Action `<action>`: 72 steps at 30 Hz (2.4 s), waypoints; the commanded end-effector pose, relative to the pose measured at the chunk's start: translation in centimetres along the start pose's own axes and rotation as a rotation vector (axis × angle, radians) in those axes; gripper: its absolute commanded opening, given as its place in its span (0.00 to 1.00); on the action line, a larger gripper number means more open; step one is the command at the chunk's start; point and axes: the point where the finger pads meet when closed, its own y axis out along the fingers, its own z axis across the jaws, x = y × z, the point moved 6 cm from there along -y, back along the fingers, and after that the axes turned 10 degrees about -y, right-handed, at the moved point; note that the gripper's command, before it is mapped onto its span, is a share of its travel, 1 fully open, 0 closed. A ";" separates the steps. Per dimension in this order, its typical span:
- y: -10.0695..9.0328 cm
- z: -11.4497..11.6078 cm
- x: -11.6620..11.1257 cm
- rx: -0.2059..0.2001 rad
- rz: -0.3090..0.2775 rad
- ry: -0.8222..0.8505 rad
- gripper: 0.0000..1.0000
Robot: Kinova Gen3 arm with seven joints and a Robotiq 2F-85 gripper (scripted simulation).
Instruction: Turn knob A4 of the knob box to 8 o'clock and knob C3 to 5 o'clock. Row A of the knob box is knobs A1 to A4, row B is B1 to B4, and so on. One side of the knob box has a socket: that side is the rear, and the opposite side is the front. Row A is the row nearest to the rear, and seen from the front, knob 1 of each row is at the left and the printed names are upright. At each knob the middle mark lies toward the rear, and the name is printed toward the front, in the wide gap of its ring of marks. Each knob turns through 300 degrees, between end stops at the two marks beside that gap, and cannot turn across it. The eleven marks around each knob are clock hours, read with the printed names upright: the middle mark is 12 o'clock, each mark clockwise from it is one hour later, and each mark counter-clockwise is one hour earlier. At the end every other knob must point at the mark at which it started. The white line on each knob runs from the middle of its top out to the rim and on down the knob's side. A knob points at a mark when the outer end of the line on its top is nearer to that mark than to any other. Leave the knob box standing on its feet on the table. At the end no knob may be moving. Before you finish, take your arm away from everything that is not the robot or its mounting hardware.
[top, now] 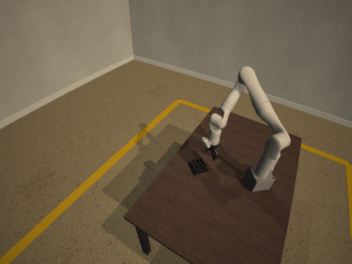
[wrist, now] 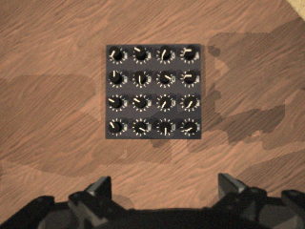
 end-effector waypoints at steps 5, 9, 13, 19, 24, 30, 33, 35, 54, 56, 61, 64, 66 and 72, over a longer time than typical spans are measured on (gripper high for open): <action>0.0 0.0 0.0 0.001 0.000 0.000 1.00; 0.0 0.0 0.0 0.001 0.000 0.000 1.00; 0.0 0.0 0.0 0.001 0.000 0.000 1.00; 0.0 0.0 0.0 0.001 0.000 0.000 1.00; 0.0 0.0 0.0 0.001 0.000 0.000 1.00; 0.0 0.0 0.0 0.001 0.000 0.001 1.00; -0.1 0.0 -0.1 0.001 0.000 0.007 1.00; -0.1 0.0 -0.2 0.001 0.000 0.017 1.00; -0.3 0.0 -2.5 0.001 -0.005 0.273 1.00; -0.4 -0.1 -3.1 0.001 -0.006 0.331 1.00; -0.6 -0.2 -4.7 0.002 -0.008 0.494 1.00; -0.8 -0.4 -5.7 0.003 -0.008 0.600 1.00; -0.9 -0.5 -6.4 0.003 -0.008 0.672 1.00; -1.1 -0.7 -7.9 0.004 -0.007 0.815 1.00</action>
